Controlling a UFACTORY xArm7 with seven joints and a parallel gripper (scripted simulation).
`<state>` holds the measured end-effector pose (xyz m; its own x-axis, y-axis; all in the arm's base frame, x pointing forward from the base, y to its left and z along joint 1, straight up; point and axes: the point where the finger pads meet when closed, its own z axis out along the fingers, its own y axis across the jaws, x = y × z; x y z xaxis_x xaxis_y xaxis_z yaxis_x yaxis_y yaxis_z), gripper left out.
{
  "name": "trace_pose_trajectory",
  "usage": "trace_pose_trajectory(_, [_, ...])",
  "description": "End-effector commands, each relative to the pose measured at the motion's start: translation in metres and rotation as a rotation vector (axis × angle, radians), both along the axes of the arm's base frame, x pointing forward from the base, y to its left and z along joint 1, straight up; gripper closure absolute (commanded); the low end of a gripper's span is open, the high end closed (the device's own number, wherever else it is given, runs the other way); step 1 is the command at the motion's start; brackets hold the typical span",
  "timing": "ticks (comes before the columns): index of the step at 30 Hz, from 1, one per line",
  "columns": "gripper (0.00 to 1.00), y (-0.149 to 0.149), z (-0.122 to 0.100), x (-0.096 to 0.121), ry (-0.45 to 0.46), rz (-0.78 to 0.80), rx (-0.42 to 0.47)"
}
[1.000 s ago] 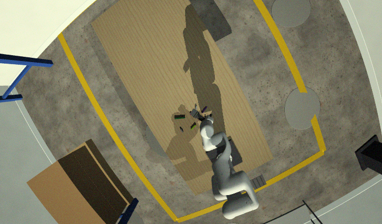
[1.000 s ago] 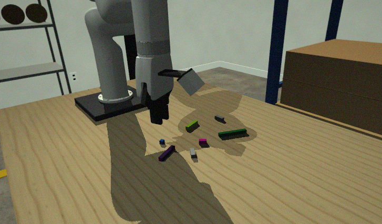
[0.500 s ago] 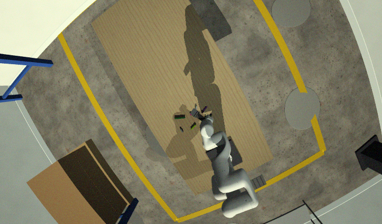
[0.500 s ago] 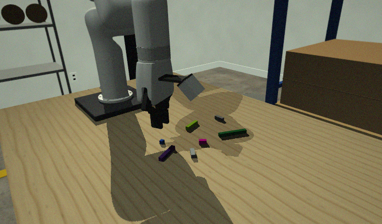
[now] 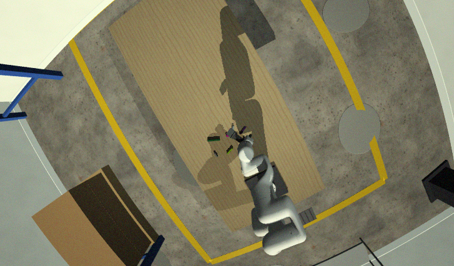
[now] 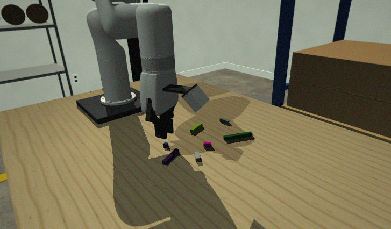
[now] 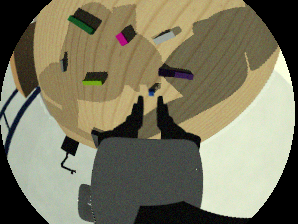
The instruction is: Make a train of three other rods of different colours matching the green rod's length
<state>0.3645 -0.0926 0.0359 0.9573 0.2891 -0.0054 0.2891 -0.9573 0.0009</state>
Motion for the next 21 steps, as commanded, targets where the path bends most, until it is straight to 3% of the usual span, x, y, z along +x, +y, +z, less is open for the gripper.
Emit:
trace_pose_trajectory(1, [0.76, -0.001, -0.005, 0.002, -0.004, 0.0, -0.001])
trace_pose_trajectory(21, [0.76, -0.001, -0.017, 0.002, -0.004, 0.0, -0.001])
